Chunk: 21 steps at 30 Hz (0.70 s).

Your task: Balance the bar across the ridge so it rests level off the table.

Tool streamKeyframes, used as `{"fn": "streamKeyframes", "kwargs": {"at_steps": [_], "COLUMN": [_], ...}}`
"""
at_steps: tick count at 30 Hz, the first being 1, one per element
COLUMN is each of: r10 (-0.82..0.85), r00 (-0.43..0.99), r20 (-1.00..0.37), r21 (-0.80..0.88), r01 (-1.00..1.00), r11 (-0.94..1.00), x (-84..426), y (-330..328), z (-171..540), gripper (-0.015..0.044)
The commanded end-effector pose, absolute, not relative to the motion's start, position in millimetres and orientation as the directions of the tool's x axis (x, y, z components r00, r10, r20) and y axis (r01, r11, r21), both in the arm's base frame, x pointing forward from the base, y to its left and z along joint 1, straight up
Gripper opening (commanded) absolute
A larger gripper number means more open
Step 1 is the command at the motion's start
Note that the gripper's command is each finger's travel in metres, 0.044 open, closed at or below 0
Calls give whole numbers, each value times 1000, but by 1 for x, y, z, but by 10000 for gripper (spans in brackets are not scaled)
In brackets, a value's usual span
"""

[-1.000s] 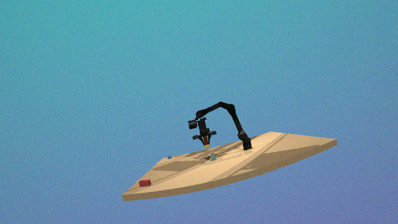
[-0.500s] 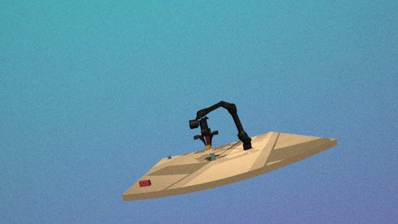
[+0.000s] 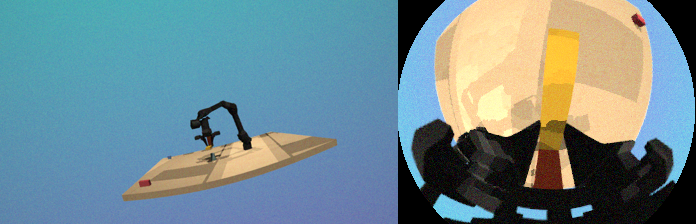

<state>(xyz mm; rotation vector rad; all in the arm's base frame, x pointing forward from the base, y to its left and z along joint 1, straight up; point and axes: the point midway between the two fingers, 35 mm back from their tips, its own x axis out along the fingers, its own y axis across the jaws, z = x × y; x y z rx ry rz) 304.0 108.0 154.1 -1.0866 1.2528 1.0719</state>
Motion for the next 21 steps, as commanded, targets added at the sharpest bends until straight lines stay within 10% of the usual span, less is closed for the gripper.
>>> {"fn": "streamKeyframes", "kwargs": {"at_steps": [1, 21], "r10": [9, 9], "r00": [24, 24], "r20": [-1000, -1000], "r21": [-22, -22], "r01": [-985, -984], "r11": [174, 175], "x": [303, 304], "y": [110, 108], "z": [147, 115], "gripper": [0, 0]}}
